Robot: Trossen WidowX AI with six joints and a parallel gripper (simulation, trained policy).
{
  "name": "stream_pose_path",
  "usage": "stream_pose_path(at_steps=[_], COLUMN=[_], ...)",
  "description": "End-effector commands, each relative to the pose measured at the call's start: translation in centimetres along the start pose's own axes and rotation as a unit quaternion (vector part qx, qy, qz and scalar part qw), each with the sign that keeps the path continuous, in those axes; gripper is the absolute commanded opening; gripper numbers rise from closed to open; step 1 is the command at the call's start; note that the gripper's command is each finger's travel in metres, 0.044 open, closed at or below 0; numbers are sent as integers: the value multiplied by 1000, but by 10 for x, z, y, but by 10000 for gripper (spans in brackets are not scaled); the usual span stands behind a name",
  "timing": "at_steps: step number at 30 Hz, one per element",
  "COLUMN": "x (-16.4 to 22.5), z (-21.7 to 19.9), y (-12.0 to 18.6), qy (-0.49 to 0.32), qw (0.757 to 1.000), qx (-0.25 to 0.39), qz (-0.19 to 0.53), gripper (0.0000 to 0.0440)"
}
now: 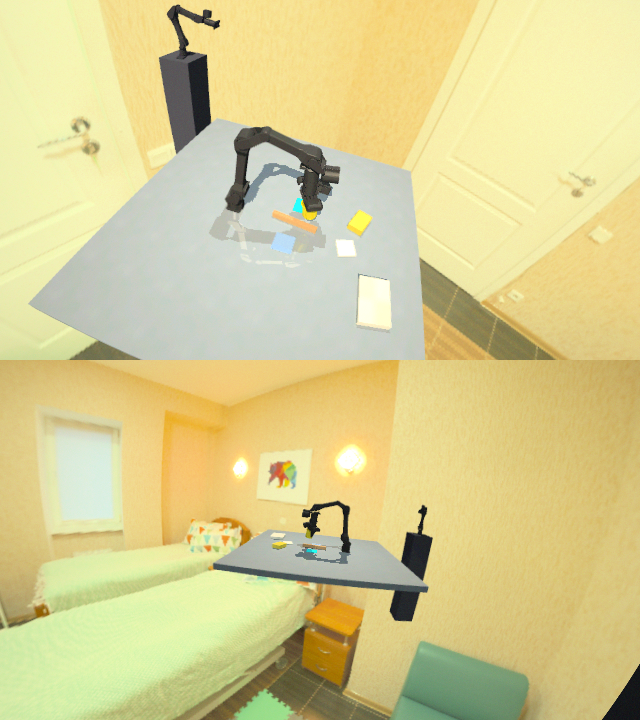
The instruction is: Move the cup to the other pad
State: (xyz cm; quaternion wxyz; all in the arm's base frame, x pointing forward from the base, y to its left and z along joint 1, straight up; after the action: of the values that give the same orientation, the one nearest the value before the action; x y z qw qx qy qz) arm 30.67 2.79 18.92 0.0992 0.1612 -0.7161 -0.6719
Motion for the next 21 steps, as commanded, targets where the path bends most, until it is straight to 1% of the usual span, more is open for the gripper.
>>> stream_pose_path(at_steps=[1,11,21], x=[-6,-15,-18], z=[13,47,83], y=[1,-2,-12], qy=[5,21,34], qw=[1000,999,999], qx=[-1,-4,-9], qz=[-10,-24,-34], gripper=[0,0,0])
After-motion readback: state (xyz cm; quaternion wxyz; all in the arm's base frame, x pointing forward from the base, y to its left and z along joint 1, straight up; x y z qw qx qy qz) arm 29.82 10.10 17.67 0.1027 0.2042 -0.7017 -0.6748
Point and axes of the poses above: the point midway between the two fingers, 35 mm back from their tips, its own y axis back along the fingers, its own z axis across the jaws, x = y × z, the point moved 5 cm from there along y, back along the fingers, and after that the axes turned 6 degrees about -y, right-handed, at the moved point
